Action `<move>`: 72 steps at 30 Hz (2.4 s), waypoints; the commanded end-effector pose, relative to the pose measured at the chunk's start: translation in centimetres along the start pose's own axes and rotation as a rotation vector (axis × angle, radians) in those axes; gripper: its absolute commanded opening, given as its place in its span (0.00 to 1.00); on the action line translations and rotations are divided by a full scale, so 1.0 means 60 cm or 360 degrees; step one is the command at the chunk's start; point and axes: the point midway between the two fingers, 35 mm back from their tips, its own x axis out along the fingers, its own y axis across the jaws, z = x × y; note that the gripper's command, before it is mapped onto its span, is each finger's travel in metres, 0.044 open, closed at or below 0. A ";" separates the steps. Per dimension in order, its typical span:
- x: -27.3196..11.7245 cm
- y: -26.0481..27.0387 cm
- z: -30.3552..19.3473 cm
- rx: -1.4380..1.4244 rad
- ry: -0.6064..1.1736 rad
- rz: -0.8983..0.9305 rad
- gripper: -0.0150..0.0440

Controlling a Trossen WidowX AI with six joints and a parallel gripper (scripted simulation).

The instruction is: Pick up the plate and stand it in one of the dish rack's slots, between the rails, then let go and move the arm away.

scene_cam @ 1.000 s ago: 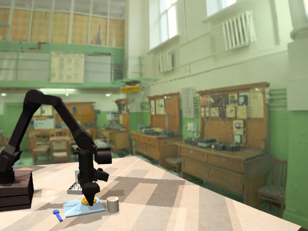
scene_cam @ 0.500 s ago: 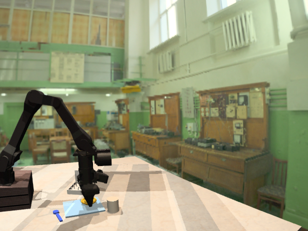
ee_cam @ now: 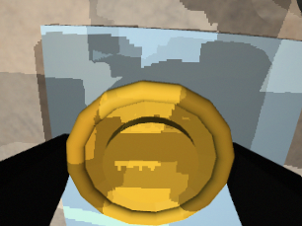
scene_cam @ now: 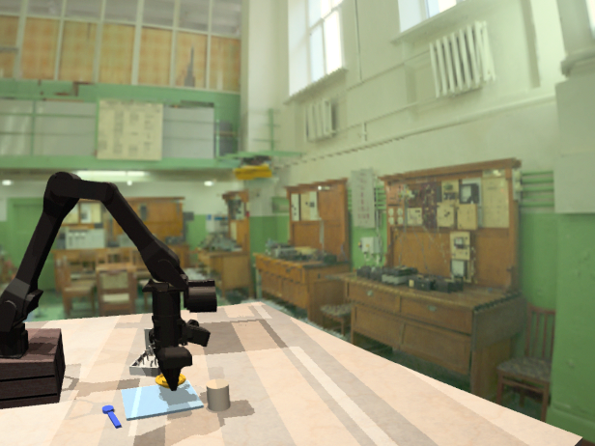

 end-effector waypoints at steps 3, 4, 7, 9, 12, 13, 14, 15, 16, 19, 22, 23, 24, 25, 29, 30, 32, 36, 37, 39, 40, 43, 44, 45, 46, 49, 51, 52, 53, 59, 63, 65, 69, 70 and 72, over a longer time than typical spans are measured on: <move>-0.067 -0.003 0.018 -0.0002 -0.0033 -0.0004 0.25; -0.078 -0.004 0.019 -0.0002 -0.0034 -0.0004 0.25; -0.110 -0.004 0.020 -0.0002 -0.0034 -0.0004 0.25; -0.131 -0.004 0.020 -0.0002 -0.0034 -0.0004 0.25; -0.164 -0.004 0.019 -0.0002 -0.0034 -0.0004 0.25; -0.172 -0.004 0.019 -0.0002 -0.0034 -0.0004 0.25; -0.180 -0.004 0.019 -0.0002 -0.0034 -0.0004 0.25; -0.188 -0.004 0.019 -0.0002 -0.0034 -0.0004 0.25; -0.196 -0.004 0.019 -0.0002 -0.0034 -0.0004 0.25; -0.220 -0.004 0.018 -0.0002 -0.0034 -0.0004 0.25; -0.245 -0.004 0.016 -0.0002 -0.0034 -0.0004 0.25; -0.250 -0.004 0.016 -0.0002 -0.0034 -0.0004 0.25; -0.254 -0.004 0.016 -0.0002 -0.0034 -0.0004 0.25; -0.256 -0.004 0.015 -0.0002 -0.0034 -0.0004 0.25; -0.258 0.019 0.006 0.0079 -0.0033 0.0000 0.25; -0.258 0.034 -0.002 0.0134 -0.0032 0.0002 0.25; -0.259 0.064 -0.017 0.0243 -0.0030 0.0006 0.25; -0.258 0.117 -0.054 0.0462 -0.0026 0.0012 0.25; -0.257 0.129 -0.064 0.0516 -0.0025 0.0013 0.25; -0.255 0.151 -0.084 0.0625 -0.0023 0.0016 0.25; -0.254 0.160 -0.093 0.0670 -0.0022 0.0017 0.25; -0.253 0.166 -0.100 0.0706 -0.0022 0.0017 0.25; -0.253 0.166 -0.100 0.0706 -0.0022 0.0017 0.25; -0.253 0.166 -0.100 0.0706 -0.0022 0.0017 0.25; -0.253 0.166 -0.100 0.0706 -0.0022 0.0017 0.25; -0.241 0.171 -0.091 0.0687 -0.0029 0.0069 0.25; -0.225 0.177 -0.079 0.0660 -0.0041 0.0137 0.25; -0.217 0.180 -0.074 0.0647 -0.0048 0.0171 0.25; -0.210 0.183 -0.068 0.0632 -0.0056 0.0205 0.25; -0.164 0.193 -0.038 0.0546 -0.0108 0.0390 0.25; -0.133 0.194 -0.022 0.0487 -0.0149 0.0500 0.25; -0.118 0.195 -0.015 0.0456 -0.0173 0.0553 0.25; -0.096 0.199 0.001 0.0381 -0.0248 0.0668 0.25; -0.091 0.200 0.005 0.0360 -0.0270 0.0696 0.25; -0.082 0.202 0.013 0.0318 -0.0315 0.0752 0.25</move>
